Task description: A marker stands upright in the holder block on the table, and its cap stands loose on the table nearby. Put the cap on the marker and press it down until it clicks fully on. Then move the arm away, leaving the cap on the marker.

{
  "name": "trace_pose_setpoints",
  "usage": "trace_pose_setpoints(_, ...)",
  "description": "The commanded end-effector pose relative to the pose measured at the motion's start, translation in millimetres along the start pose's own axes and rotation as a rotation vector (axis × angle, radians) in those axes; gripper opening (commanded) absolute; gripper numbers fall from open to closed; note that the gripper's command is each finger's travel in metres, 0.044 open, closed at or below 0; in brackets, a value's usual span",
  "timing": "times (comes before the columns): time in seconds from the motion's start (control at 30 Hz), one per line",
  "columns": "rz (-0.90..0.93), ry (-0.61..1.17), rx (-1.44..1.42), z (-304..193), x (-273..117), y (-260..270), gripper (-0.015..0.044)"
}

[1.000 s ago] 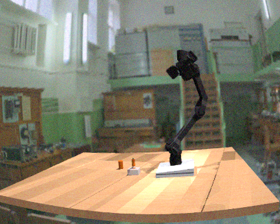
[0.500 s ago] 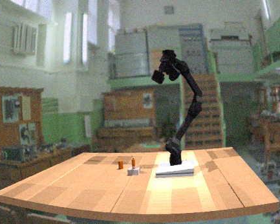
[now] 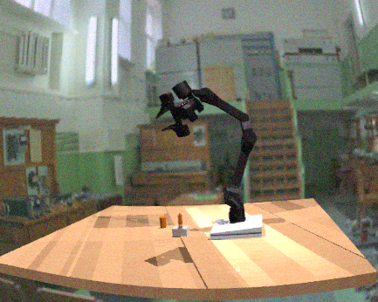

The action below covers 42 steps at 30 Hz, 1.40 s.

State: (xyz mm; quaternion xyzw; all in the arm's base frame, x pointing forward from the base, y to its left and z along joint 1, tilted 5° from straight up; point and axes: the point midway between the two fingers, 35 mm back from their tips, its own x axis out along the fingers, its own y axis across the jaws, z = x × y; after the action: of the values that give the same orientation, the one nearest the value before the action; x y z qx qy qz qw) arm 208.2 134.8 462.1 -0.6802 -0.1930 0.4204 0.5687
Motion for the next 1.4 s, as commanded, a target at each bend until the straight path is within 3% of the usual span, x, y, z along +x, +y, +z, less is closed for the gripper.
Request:
trace_pose_setpoints(0.0, 0.059, 0.071, 0.113, -26.5, 14.6, 14.4, 0.0253)
trace_pose_setpoints(0.43, 0.402, 0.459, 0.819, -163.4, 64.4, 142.3, 0.0253)
trace_pose_setpoints(0.83, 0.76, 0.973, 1.462, -236.8, 47.0, 319.8, 0.0253)
trace_pose_setpoints(1.37, 0.77, 0.99, 1.478, -244.0, 57.8, 357.6, 0.0253)
